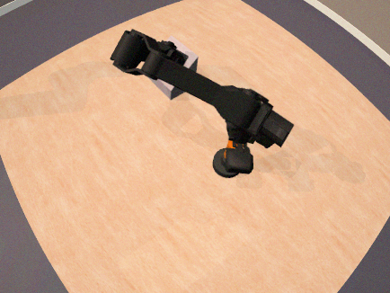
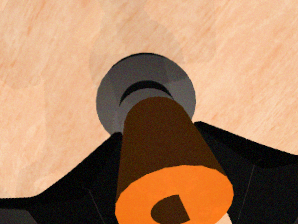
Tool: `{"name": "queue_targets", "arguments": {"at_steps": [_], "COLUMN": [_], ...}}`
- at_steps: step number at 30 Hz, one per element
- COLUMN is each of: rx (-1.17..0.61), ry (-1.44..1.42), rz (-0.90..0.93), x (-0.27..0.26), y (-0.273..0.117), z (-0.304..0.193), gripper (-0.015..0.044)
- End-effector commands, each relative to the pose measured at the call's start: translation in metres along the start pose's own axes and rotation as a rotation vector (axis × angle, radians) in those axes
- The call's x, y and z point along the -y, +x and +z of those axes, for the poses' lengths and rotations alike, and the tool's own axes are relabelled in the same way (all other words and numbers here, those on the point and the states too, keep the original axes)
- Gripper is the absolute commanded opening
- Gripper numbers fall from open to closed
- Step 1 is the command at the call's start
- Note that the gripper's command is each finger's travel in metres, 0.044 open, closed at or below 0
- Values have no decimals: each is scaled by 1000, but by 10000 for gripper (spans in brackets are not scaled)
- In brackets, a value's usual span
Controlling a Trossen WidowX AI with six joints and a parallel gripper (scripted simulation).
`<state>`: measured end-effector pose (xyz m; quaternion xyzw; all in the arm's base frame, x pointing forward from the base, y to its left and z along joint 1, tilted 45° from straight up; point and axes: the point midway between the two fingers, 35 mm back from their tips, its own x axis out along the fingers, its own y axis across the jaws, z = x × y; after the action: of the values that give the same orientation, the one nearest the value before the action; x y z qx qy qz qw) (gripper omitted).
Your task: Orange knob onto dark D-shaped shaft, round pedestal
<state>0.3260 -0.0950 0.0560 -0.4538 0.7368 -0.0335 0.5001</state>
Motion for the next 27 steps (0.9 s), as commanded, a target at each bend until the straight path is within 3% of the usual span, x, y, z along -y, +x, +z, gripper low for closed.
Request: {"name": "queue_targets", "arguments": {"at_steps": [1, 8, 15, 27], "rx": [5, 5, 4, 4], "ry": [5, -4, -205, -205], "rz": [-5, -5, -5, -5], "x": [3, 2, 0, -4], "y": [0, -5, -5, 0], "z": [1, 1, -1, -1], "gripper": [0, 0, 0, 0]}}
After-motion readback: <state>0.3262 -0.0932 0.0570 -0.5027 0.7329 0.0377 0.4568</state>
